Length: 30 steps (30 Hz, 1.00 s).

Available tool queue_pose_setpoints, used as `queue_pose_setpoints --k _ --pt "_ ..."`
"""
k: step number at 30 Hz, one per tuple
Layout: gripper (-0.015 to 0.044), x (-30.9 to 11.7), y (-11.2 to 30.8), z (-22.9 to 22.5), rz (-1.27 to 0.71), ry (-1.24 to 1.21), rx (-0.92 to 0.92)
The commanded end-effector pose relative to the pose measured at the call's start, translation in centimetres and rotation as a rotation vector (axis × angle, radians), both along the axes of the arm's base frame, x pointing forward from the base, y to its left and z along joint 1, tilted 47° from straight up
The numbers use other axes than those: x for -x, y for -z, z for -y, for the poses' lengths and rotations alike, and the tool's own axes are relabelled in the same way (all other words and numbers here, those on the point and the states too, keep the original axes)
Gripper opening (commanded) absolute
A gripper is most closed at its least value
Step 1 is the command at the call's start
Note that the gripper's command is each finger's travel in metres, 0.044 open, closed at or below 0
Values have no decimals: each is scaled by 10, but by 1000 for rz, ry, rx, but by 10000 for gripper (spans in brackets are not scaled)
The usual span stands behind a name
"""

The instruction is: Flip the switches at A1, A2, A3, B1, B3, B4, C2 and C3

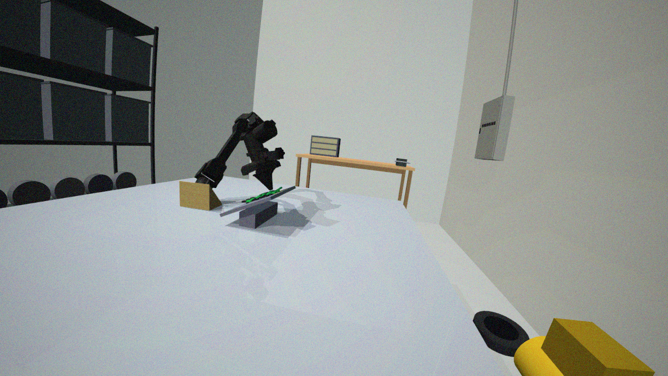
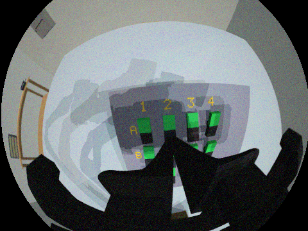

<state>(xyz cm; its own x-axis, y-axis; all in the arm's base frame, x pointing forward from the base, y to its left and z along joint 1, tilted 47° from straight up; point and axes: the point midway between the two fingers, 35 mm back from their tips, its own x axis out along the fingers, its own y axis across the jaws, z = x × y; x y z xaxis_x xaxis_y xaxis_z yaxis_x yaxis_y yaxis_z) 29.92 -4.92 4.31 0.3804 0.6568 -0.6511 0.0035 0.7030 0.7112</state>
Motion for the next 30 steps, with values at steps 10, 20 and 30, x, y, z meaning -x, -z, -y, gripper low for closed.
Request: queue_pose_setpoints --k 10,20,30 --pt "0 0 0 -1 -1 4 -7" --pt "0 -1 1 -2 -1 4 -7" --pt "0 -1 2 -3 -1 4 -7"
